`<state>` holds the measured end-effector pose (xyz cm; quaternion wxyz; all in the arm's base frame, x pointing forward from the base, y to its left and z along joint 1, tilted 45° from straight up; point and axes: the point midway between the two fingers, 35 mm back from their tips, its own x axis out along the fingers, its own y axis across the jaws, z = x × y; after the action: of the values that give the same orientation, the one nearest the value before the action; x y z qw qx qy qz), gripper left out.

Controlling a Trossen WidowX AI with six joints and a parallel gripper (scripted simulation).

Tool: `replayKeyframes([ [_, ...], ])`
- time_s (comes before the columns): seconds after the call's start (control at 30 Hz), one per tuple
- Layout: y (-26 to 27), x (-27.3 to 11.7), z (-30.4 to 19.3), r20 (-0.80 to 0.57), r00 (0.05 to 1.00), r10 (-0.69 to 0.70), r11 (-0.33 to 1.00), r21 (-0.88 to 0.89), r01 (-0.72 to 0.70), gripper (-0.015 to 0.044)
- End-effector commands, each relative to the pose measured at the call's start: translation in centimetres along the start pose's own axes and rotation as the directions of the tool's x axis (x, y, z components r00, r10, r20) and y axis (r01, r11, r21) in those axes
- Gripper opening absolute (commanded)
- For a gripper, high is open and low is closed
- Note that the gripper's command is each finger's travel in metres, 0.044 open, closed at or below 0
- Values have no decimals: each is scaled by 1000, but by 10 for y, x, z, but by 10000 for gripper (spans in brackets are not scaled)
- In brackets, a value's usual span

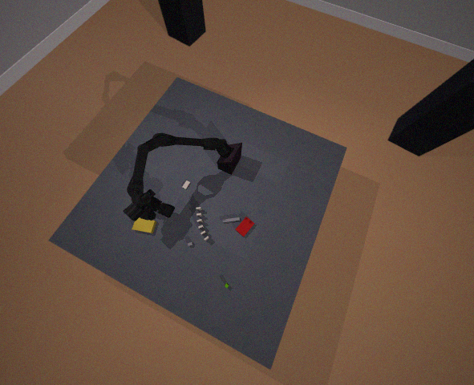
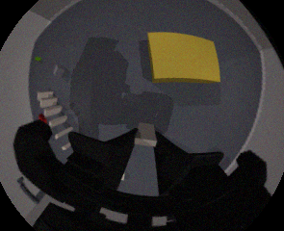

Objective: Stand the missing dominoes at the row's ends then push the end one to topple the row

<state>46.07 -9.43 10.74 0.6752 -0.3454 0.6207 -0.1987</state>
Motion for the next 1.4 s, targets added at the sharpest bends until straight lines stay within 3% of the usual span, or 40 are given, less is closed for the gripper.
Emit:
replayKeyframes([
  [0.0, 1, -1, 1, -1, 1000, 3, 1000, -10, -3, 107],
  [0.33, 1, -132, 0, 27, 1000, -10, 992, -129, 13, 107],
  [0.57, 3, -135, -1, 28, 1000, -9, 991, -135, 13, 107],
  [0.83, 88, -142, -32, 18, 1000, 21, 950, -312, -15, 107],
  [1.1, 164, -138, -96, -3, 1000, 19, 872, -490, -18, 107],
  [1.37, 175, -135, -111, -7, 1000, 15, 854, -519, -16, 107],
])
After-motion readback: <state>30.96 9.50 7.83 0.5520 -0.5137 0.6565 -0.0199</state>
